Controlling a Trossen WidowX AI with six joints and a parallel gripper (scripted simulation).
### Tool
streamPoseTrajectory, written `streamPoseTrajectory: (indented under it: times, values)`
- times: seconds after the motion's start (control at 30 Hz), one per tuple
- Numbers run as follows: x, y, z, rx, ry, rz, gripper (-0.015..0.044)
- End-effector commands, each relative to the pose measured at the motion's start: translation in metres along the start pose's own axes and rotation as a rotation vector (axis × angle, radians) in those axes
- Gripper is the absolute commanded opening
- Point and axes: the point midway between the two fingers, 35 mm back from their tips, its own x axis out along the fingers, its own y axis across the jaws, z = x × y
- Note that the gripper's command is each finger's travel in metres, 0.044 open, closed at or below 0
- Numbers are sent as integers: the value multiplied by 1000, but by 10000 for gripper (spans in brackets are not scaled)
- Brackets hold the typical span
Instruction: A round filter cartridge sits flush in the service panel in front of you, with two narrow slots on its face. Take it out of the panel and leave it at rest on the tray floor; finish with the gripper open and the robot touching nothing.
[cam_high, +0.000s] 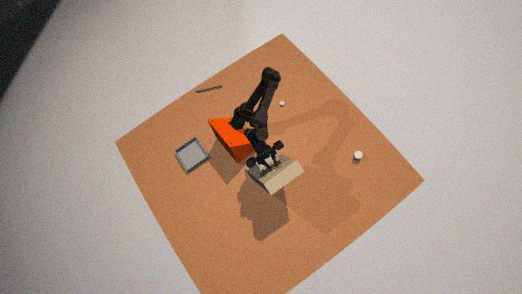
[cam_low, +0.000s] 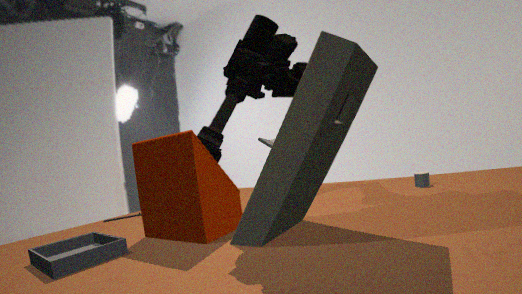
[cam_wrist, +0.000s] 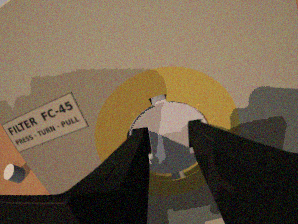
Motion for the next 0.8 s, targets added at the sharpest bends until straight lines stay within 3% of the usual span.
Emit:
streamPoseTrajectory:
  times: [0.0, 0.77]
  values:
    - [5, -1, -4, 8, 16, 1, 117]
    - [5, -1, -4, 8, 16, 1, 117]
